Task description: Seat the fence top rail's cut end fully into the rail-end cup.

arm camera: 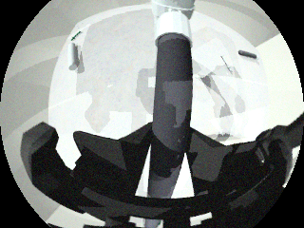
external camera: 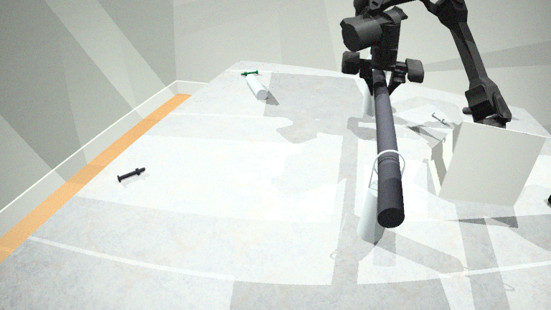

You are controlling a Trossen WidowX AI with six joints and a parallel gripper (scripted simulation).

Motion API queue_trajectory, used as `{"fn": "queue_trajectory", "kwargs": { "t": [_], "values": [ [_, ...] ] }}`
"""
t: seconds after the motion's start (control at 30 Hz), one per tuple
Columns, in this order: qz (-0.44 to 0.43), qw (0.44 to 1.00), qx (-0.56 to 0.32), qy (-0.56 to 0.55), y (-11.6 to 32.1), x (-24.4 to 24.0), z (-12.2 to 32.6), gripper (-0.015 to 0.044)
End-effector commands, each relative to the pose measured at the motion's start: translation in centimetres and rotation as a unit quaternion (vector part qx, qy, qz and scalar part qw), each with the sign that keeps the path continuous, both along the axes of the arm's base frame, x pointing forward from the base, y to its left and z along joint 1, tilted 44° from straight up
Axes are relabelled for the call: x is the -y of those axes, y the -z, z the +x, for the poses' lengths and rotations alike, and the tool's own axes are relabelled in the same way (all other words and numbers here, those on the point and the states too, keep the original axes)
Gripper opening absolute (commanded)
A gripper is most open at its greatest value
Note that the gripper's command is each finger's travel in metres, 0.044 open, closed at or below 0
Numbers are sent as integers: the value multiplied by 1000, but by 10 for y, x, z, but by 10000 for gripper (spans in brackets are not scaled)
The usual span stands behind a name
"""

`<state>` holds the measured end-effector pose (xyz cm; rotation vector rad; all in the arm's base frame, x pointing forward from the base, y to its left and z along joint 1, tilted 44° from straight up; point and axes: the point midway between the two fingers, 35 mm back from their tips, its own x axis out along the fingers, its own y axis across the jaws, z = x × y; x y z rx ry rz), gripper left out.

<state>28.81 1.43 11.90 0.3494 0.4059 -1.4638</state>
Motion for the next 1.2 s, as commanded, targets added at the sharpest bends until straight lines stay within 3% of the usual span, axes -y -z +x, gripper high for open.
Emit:
{"fn": "queue_trajectory", "kwargs": {
  "t": [0.0, 1.17],
  "values": [
    [-3, 1000, 3, -4, -5, 2, 1, 0],
    [3, 1000, 0, 0, -6, 5, 1, 0]
  ]
}}
